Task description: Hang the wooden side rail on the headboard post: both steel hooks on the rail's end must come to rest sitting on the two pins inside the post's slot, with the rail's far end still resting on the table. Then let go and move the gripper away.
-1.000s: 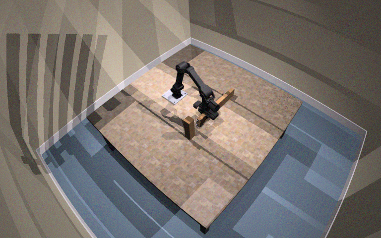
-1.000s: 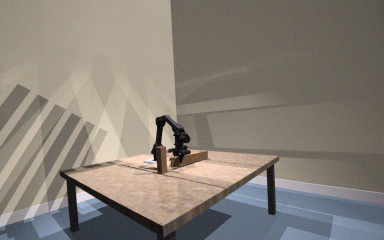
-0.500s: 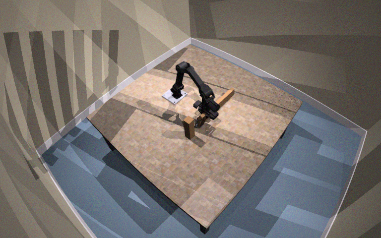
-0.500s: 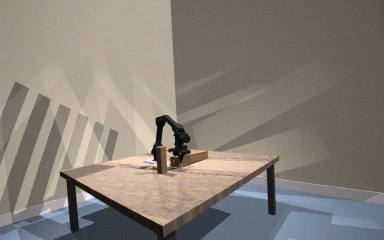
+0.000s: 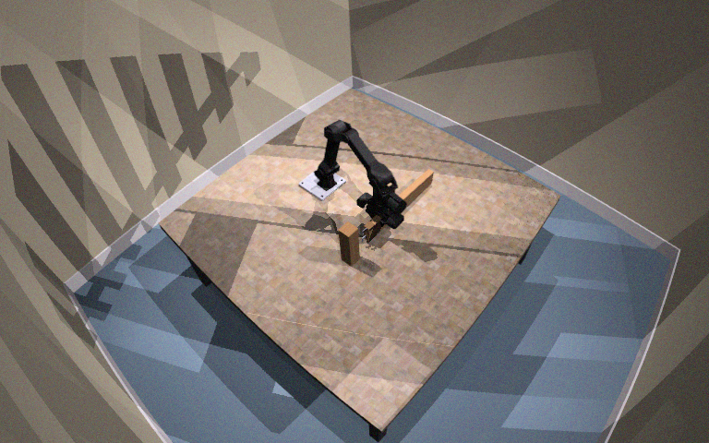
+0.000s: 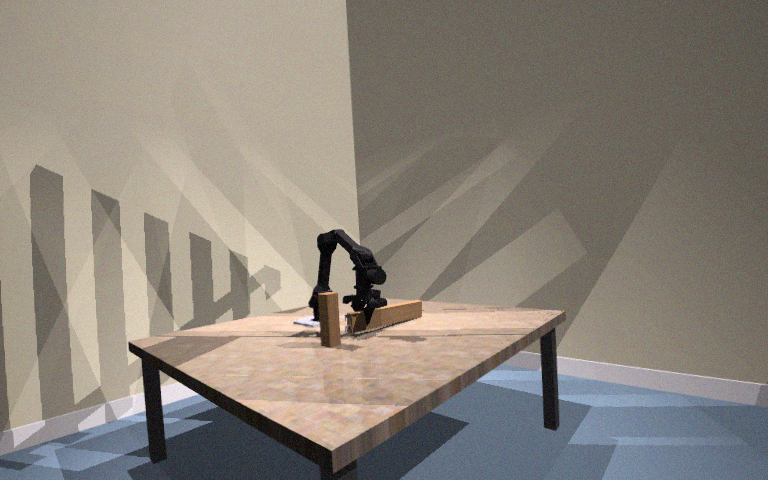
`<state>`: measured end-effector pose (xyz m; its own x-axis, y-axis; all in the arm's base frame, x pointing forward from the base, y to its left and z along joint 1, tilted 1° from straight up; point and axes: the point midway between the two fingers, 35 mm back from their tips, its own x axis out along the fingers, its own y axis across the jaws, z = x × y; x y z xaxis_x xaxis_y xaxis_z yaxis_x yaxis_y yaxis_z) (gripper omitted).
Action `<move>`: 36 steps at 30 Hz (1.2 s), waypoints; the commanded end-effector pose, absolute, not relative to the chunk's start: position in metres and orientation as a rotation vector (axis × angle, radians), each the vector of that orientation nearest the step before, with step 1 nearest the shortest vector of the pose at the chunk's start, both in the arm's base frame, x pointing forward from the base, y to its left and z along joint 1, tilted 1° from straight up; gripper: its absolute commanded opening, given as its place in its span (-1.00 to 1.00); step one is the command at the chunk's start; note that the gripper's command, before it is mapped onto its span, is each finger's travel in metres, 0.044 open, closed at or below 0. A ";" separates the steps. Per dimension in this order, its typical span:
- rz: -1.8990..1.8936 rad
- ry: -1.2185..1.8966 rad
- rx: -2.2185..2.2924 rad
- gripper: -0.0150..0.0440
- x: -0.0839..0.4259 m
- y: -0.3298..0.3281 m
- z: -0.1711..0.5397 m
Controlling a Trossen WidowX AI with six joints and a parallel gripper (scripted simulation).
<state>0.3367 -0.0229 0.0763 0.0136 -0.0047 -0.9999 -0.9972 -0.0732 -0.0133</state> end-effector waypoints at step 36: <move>1.232 1.144 -1.292 -0.49 0.340 -0.023 0.089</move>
<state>0.3369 -0.0230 0.0799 0.0143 -0.0048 -0.9999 -0.9972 -0.0741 -0.0139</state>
